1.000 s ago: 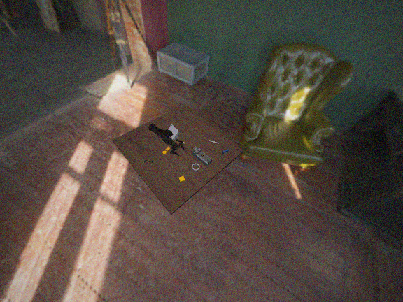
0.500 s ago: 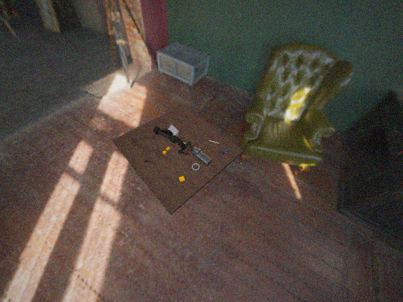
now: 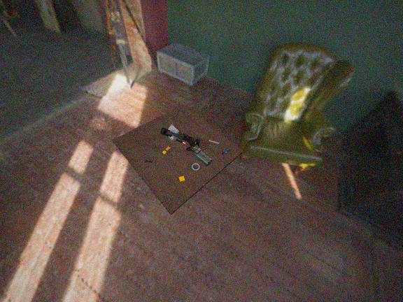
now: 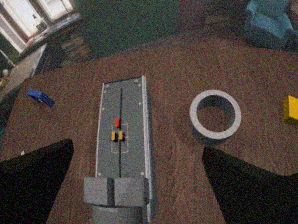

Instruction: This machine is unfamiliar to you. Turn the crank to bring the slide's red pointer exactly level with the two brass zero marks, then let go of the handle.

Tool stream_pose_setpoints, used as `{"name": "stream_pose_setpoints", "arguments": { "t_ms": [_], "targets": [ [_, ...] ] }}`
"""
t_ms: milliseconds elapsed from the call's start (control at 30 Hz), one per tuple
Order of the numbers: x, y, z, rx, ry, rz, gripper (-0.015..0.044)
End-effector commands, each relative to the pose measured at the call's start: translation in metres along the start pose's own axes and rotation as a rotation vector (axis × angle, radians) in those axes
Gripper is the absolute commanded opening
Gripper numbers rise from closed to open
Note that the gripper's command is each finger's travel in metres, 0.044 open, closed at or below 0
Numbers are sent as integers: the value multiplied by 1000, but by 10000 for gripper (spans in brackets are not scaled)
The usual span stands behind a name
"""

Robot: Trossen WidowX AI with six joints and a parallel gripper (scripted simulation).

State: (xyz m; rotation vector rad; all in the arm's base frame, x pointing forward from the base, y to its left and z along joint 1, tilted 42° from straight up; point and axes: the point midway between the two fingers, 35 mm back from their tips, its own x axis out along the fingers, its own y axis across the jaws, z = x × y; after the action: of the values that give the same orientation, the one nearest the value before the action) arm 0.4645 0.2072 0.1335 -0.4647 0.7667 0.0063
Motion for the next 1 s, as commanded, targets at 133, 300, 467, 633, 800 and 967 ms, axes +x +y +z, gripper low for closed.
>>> {"name": "stream_pose_setpoints", "arguments": {
  "t_ms": [133,300,467,633,800,967],
  "targets": [
    [17,42,-10,-125,70,-48,440],
    [25,62,-19,-200,115,-86,440],
    [36,59,-28,-202,116,-88,440],
    [56,50,-47,-203,116,-89,440],
    [62,47,-53,-203,115,-90,440],
    [62,47,-53,-203,115,-90,440]
  ]
}}
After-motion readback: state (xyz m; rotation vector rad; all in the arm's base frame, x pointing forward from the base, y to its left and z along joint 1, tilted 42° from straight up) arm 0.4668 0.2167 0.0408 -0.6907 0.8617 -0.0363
